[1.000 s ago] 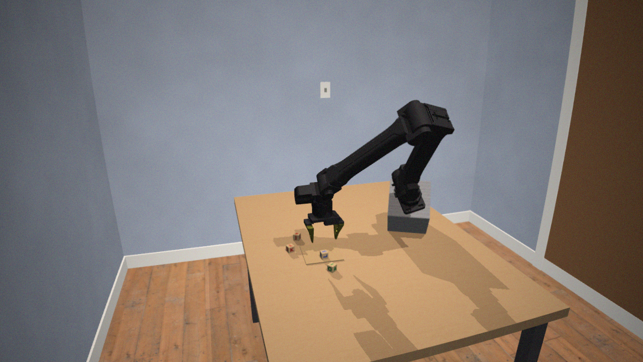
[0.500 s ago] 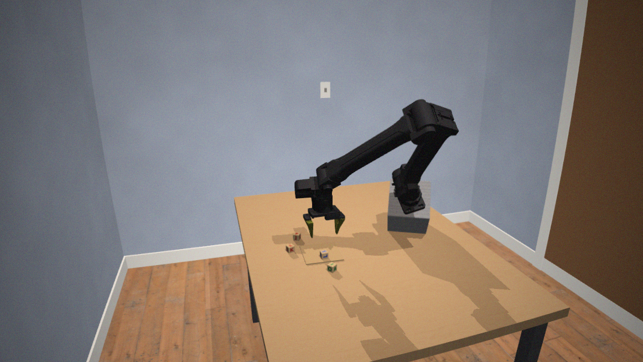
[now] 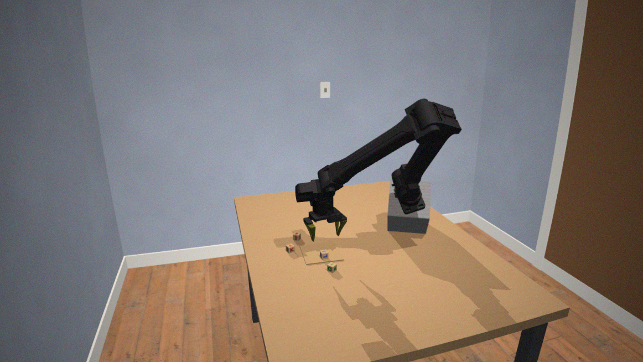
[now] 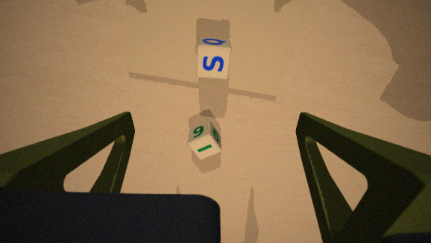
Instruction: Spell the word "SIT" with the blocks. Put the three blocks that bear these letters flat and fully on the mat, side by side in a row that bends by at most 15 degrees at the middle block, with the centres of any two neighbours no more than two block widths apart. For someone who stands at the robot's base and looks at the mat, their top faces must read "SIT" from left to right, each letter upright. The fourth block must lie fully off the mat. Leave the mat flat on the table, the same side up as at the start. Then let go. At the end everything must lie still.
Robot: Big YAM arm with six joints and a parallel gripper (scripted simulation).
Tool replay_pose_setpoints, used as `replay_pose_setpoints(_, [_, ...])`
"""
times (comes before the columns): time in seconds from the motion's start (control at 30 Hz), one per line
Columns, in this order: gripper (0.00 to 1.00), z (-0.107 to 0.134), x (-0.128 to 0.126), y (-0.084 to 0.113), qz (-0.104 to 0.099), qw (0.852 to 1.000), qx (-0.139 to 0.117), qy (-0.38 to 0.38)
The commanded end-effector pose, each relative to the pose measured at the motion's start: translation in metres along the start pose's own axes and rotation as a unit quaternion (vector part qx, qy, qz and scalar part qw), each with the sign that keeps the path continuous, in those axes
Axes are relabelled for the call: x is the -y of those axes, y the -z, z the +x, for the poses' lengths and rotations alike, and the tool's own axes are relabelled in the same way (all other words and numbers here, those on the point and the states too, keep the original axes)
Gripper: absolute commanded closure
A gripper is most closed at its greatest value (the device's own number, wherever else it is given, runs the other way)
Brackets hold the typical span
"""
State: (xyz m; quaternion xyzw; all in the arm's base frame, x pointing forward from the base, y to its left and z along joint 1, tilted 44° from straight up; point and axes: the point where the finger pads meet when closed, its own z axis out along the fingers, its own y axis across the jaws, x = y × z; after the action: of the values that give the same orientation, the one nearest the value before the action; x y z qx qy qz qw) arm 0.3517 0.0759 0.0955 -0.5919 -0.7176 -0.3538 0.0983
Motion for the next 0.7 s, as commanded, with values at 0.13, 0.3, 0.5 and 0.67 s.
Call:
replay_pose_setpoints(0.13, [0.0,0.086,-0.02,0.005,-0.027,0.965,-0.004,0.261])
replay_pose_setpoints(0.3, [0.42,0.072,-0.016,0.003,-0.018,0.968,-0.001,0.249])
replay_pose_setpoints(0.5, [0.42,0.084,-0.019,0.007,-0.026,0.964,-0.004,0.265])
replay_pose_setpoints(0.67, [0.42,0.084,-0.019,0.007,-0.026,0.964,-0.004,0.265])
